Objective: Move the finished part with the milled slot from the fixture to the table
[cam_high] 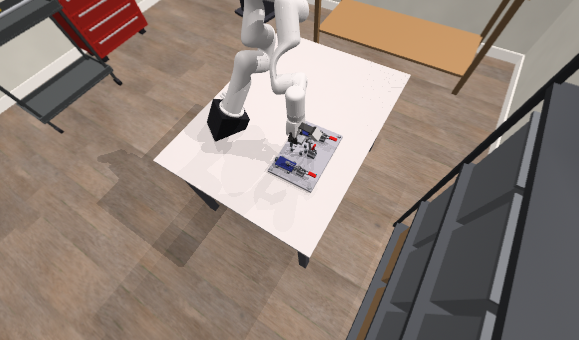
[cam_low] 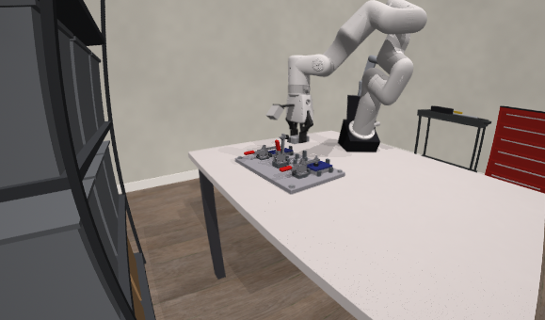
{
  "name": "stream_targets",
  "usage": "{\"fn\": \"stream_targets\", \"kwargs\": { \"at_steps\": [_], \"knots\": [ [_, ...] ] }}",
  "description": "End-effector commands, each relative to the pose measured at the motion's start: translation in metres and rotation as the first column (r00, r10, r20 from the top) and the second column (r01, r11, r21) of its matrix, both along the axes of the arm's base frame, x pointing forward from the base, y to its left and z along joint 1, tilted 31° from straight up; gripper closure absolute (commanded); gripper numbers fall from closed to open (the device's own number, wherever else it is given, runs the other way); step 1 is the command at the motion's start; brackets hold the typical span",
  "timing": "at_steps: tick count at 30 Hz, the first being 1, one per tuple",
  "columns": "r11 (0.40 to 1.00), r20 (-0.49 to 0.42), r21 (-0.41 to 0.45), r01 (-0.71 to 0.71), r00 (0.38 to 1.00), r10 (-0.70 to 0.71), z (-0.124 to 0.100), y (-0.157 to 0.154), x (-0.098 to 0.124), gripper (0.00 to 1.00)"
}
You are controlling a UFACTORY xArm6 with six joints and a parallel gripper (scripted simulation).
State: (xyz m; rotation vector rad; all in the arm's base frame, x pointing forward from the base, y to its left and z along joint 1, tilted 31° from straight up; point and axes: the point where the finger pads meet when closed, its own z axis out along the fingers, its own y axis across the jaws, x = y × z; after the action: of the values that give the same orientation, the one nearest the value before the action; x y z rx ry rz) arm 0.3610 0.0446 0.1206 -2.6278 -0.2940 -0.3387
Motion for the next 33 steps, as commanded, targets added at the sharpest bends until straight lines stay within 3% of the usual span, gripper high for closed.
{"fn": "stream_targets", "kwargs": {
  "at_steps": [1, 15, 33],
  "knots": [
    [1.000, 0.003, -0.001, 0.001, 1.000, -0.001, 0.001, 0.000, 0.001, 1.00],
    [1.000, 0.003, -0.001, 0.001, 1.000, -0.001, 0.006, 0.010, -0.002, 1.00],
    [1.000, 0.003, -0.001, 0.001, 1.000, -0.001, 0.027, 0.054, -0.015, 1.00]
  ]
}}
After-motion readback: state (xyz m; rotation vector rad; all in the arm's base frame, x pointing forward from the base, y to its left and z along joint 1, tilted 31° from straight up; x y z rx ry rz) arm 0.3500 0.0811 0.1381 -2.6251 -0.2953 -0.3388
